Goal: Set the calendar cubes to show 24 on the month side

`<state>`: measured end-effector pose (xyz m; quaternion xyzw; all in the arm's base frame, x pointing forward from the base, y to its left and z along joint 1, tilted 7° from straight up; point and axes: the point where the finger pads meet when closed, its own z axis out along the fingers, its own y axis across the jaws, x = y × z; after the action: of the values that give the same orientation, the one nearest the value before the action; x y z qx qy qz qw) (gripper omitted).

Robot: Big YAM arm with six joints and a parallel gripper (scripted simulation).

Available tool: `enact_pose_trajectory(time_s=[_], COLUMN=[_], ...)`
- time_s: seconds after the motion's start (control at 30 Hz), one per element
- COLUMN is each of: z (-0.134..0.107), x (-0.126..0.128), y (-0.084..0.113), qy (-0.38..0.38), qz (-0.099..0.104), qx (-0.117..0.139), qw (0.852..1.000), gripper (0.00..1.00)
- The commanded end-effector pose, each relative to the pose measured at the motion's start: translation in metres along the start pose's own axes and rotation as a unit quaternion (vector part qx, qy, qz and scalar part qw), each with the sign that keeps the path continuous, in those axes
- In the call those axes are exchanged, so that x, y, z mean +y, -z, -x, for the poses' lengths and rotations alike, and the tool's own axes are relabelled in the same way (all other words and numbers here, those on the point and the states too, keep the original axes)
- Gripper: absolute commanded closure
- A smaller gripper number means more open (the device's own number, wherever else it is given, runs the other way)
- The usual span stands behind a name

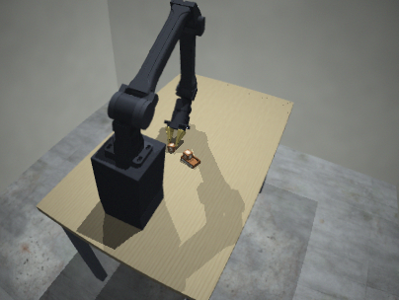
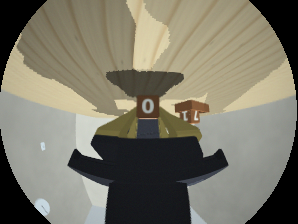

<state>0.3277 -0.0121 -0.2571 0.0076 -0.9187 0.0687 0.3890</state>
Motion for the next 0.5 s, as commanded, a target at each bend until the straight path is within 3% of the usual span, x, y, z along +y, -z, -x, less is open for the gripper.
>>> enact_pose_trajectory(time_s=[0.0,0.23,0.47], z=[0.0106,0.0106,0.0106], x=[-0.0041,-0.0041,-0.0041], y=[0.0172,0.0172,0.0172], qy=[0.004,0.004,0.004], qz=[0.003,0.002,0.003], qx=[-0.02,-0.02,-0.02], qw=[1.0,1.0,1.0], gripper=[0.75,0.75,0.64])
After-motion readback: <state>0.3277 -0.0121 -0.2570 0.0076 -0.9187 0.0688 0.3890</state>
